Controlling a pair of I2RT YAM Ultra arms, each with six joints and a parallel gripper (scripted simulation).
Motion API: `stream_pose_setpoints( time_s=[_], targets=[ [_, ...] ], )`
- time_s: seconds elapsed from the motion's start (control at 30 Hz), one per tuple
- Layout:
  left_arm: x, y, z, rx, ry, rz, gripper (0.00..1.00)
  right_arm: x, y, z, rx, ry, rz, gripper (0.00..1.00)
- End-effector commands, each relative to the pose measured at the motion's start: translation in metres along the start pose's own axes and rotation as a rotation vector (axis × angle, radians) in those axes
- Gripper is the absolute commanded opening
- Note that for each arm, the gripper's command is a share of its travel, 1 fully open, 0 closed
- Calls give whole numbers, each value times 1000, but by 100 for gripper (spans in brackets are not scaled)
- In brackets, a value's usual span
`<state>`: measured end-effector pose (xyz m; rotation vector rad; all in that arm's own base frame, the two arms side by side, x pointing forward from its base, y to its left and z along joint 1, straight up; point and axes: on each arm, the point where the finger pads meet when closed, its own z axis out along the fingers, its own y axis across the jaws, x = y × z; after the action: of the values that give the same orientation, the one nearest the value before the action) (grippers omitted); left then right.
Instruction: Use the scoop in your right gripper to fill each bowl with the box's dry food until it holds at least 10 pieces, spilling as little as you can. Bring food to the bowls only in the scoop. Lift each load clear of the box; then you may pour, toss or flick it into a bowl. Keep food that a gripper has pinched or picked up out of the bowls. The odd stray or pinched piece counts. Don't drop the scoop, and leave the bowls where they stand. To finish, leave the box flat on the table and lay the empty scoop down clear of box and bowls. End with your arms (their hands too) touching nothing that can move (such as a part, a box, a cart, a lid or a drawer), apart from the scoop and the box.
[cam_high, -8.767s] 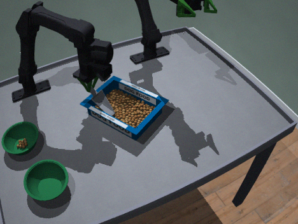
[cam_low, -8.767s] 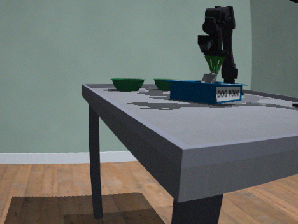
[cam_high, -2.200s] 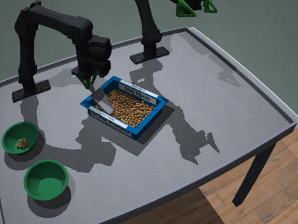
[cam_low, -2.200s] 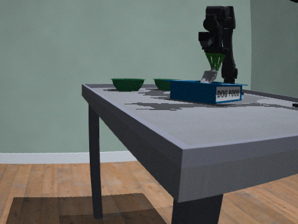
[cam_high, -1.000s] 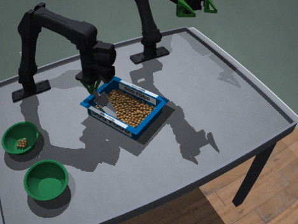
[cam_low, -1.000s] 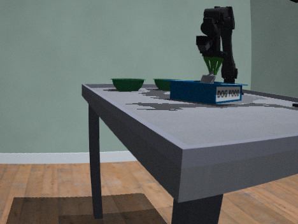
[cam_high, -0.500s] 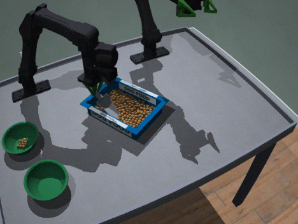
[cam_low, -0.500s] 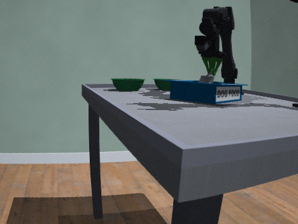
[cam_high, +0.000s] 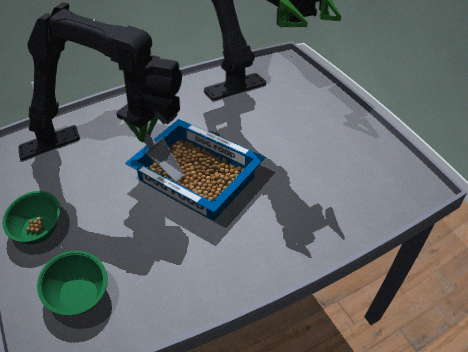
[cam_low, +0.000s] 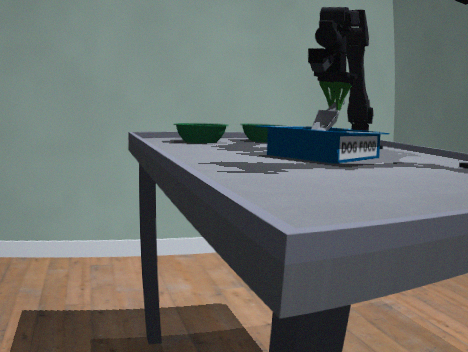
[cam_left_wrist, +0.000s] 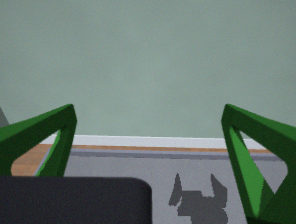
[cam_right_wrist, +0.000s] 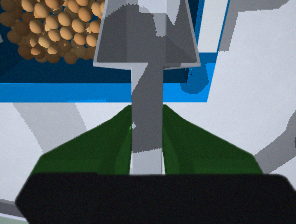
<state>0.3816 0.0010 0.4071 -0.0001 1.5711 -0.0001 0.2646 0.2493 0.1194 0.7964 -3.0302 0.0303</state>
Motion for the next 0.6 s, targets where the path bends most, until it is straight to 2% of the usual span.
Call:
stream_pose_setpoints(
  time_s=[0.0,0.13,0.2,0.3,0.33,0.37,0.57],
  targets=[
    [-21,0,-5,0,-55,0,100,-5,3,-27,-16,-65,3,0],
    [-21,0,-5,0,-55,0,100,-13,7,-27,-26,-105,0,0],
    [-21,0,-5,0,-55,0,100,0,4,-12,-13,-54,-1,0],
    [-21,0,-5,0,-55,0,100,-6,3,-21,-21,-84,3,0],
    [-21,0,-5,0,-55,0,100,-1,1,-15,-15,-63,3,0],
    [-21,0,-5,0,-55,0,100,-3,-1,-30,-20,-70,12,0],
    [-21,0,-5,0,-55,0,100,-11,6,-31,-31,-112,1,0]
  ],
)
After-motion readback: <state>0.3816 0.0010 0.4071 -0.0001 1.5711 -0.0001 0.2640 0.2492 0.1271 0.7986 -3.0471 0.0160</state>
